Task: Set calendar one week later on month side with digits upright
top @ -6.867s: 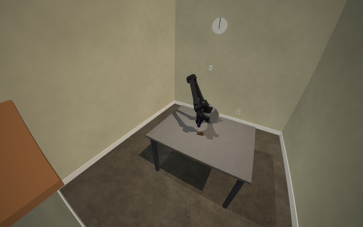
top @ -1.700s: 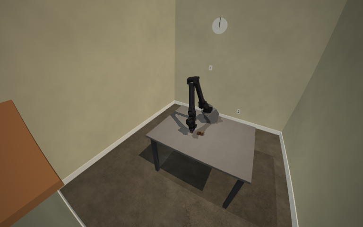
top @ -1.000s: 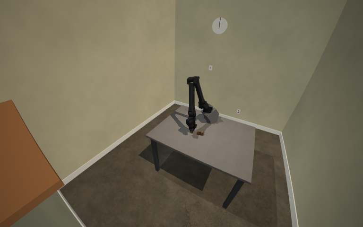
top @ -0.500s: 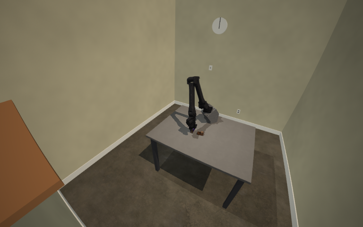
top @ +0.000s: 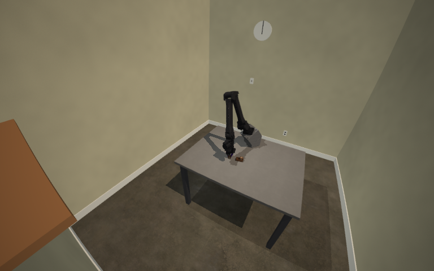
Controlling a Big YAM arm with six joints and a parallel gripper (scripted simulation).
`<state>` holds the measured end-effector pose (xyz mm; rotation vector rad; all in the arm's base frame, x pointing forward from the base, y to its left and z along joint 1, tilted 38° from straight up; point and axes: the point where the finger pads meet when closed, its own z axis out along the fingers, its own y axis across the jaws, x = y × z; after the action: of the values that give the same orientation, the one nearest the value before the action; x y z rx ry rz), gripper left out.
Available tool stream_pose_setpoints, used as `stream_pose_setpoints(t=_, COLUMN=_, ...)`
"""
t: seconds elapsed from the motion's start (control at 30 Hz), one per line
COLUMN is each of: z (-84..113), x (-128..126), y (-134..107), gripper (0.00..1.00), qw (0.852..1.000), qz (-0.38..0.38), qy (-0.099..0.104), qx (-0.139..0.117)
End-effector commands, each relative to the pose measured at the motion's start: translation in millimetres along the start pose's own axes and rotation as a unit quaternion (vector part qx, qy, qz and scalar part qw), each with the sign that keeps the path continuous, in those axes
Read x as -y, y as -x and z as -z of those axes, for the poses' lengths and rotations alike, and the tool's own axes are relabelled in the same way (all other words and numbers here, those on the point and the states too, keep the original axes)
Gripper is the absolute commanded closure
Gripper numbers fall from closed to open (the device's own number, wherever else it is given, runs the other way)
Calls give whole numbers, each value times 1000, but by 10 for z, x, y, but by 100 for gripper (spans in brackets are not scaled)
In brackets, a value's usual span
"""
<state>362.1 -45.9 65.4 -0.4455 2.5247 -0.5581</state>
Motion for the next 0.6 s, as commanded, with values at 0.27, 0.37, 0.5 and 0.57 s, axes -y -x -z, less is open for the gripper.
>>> stream_pose_setpoints(t=0.27, z=48, x=45, y=30, gripper=74, qw=1000, qz=-1, qy=-5, qx=12)
stream_pose_setpoints(t=0.37, z=45, x=47, y=37, gripper=74, qw=1000, qz=-1, qy=-5, qx=11)
stream_pose_setpoints(t=0.5, z=45, x=55, y=54, gripper=74, qw=1000, qz=-1, qy=-5, qx=11)
stream_pose_setpoints(t=0.57, z=45, x=64, y=73, gripper=74, qw=1000, qz=-2, qy=-5, qx=11)
